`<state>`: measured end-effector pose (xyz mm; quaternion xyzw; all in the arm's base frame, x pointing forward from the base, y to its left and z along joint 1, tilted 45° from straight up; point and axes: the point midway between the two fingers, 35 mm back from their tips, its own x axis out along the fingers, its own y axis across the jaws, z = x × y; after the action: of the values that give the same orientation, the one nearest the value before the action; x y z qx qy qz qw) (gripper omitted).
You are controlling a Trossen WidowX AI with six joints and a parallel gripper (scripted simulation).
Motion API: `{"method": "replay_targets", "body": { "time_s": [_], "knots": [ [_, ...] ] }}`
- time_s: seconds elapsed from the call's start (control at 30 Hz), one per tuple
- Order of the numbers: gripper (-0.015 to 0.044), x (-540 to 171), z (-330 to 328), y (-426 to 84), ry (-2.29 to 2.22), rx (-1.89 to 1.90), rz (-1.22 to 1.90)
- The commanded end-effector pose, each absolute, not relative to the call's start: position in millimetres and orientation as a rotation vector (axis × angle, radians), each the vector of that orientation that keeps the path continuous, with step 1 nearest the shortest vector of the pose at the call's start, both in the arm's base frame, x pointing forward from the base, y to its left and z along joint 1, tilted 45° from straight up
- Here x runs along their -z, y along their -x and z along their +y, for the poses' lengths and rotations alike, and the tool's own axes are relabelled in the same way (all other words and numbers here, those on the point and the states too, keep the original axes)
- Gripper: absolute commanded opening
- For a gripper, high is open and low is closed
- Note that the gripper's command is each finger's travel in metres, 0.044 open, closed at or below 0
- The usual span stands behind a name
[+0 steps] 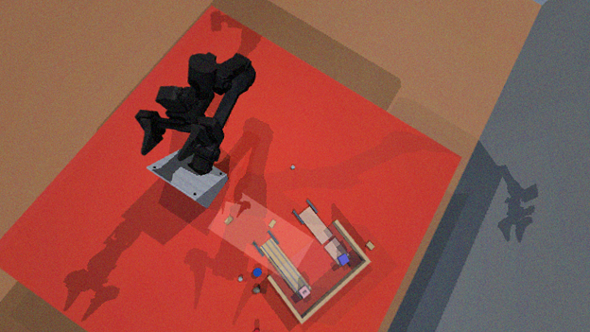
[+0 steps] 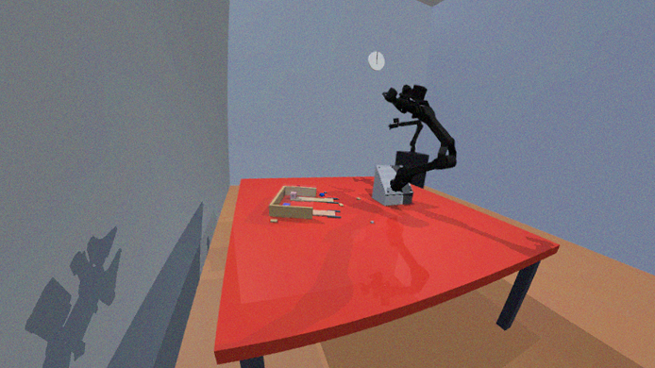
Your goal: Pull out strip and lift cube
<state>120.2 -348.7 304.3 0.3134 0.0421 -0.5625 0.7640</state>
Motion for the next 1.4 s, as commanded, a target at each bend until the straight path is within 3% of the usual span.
{"method": "replay_targets", "body": {
  "time_s": [0.0, 0.3, 0.53, 0.83, 1.37],
  "knots": [
    [0.04, -274.7, -341.0, -163.0, -0.694, 1.06, 0.17],
    [0.04, -188.1, -271.5, -272.8, -0.716, 0.559, 0.374],
    [0.04, -128.0, -181.4, -322.4, -0.724, 0.168, 0.508],
    [0.04, -72.0, -58.8, -328.4, -0.735, -0.29, 0.644],
    [0.04, -71.1, -56.5, -327.9, -0.735, -0.298, 0.647]
  ]
}}
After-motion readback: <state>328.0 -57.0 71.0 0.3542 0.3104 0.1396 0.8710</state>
